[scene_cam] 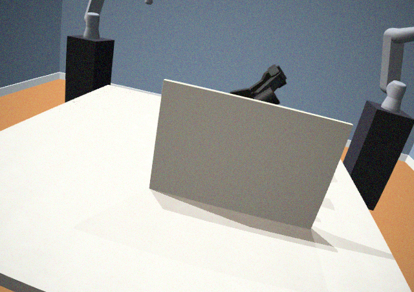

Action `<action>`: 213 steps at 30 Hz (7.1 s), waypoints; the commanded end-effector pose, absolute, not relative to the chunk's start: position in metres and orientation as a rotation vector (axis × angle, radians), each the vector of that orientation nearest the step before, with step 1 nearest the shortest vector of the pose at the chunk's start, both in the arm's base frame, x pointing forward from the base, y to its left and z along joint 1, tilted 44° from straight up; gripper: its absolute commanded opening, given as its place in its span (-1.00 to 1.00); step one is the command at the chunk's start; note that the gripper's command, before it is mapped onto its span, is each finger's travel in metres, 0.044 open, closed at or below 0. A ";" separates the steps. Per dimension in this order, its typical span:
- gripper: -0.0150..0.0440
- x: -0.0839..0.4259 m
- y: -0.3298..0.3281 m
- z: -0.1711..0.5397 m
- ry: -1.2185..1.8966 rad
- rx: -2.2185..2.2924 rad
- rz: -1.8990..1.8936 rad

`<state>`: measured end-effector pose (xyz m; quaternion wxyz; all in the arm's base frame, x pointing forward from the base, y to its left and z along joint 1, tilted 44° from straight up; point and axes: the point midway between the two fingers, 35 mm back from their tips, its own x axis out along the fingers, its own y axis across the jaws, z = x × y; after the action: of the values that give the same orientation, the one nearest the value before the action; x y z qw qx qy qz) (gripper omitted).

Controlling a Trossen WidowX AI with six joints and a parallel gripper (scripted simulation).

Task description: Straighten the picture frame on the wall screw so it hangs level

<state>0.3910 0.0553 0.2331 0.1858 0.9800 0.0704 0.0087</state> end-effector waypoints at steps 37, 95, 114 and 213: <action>-0.49 0.392 0.049 0.236 0.181 2.765 0.028; -0.49 0.392 0.051 0.239 0.181 2.765 0.028; -0.49 0.392 0.052 0.245 0.181 2.765 0.028; -0.49 0.390 0.061 0.241 0.173 2.658 0.035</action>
<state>0.3905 0.0602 0.2405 0.2222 0.9729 0.0629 0.0118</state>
